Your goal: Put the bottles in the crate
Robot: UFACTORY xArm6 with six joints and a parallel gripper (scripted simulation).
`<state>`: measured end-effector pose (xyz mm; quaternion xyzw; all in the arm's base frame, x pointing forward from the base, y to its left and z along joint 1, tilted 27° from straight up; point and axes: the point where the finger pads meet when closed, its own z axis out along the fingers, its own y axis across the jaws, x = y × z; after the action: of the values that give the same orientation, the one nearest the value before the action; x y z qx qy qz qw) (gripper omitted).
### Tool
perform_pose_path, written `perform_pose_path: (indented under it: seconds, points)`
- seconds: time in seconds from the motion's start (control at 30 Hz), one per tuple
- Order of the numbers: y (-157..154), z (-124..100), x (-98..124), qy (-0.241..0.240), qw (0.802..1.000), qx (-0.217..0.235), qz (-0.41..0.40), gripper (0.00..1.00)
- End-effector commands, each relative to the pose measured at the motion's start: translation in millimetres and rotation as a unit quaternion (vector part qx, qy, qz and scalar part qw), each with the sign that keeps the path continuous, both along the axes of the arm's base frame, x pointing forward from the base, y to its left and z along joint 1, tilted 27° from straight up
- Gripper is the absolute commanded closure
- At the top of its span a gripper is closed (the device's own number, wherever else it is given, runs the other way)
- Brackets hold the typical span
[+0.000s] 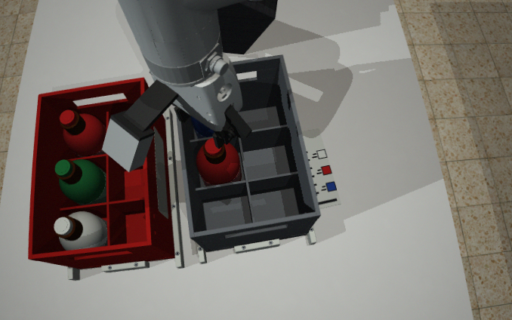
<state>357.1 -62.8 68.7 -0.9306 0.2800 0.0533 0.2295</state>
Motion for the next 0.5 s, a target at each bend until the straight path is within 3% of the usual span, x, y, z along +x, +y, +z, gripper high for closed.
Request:
perform_pose_path:
  seconds: [0.0,0.47]
  points:
    - [-1,1,1,-0.002,1.0,-0.001,0.0,0.35]
    - [-41,-18,33,-0.002,1.0,-0.001,0.0,0.35]
